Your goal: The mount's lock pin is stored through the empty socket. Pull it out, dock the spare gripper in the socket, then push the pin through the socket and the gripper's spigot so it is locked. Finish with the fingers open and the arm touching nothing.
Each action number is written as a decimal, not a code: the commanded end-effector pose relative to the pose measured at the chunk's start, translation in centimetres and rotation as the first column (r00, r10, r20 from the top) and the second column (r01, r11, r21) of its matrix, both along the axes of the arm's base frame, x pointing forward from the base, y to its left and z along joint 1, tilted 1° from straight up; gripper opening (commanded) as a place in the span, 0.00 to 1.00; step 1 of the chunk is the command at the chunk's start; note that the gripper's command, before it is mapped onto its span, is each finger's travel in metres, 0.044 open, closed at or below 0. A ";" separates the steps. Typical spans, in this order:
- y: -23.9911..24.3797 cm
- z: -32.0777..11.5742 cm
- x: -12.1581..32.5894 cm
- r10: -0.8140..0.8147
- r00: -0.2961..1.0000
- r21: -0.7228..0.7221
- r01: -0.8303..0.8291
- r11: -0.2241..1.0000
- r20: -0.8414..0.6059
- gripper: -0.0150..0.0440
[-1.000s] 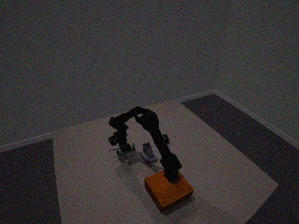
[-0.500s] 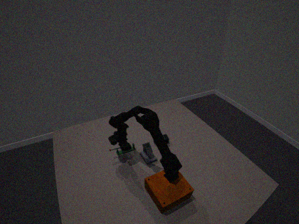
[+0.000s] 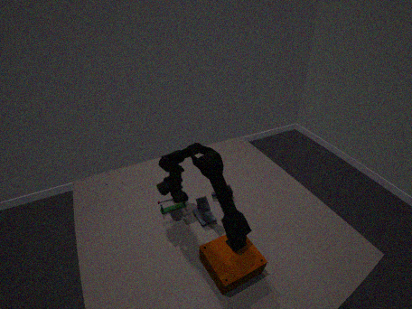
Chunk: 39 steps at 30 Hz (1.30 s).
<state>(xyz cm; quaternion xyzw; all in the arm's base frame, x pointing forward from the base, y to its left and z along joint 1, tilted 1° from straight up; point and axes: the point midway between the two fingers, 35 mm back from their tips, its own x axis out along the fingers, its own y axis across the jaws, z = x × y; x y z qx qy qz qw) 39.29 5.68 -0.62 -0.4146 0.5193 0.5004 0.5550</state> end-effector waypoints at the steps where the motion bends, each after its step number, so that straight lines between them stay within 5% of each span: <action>1: -1.2 0.7 0.3 0.005 1.000 -0.004 -0.005 1.000 0.014 0.25; 39: -1.4 -3.3 0.3 0.005 0.999 0.000 -0.005 1.000 0.033 0.25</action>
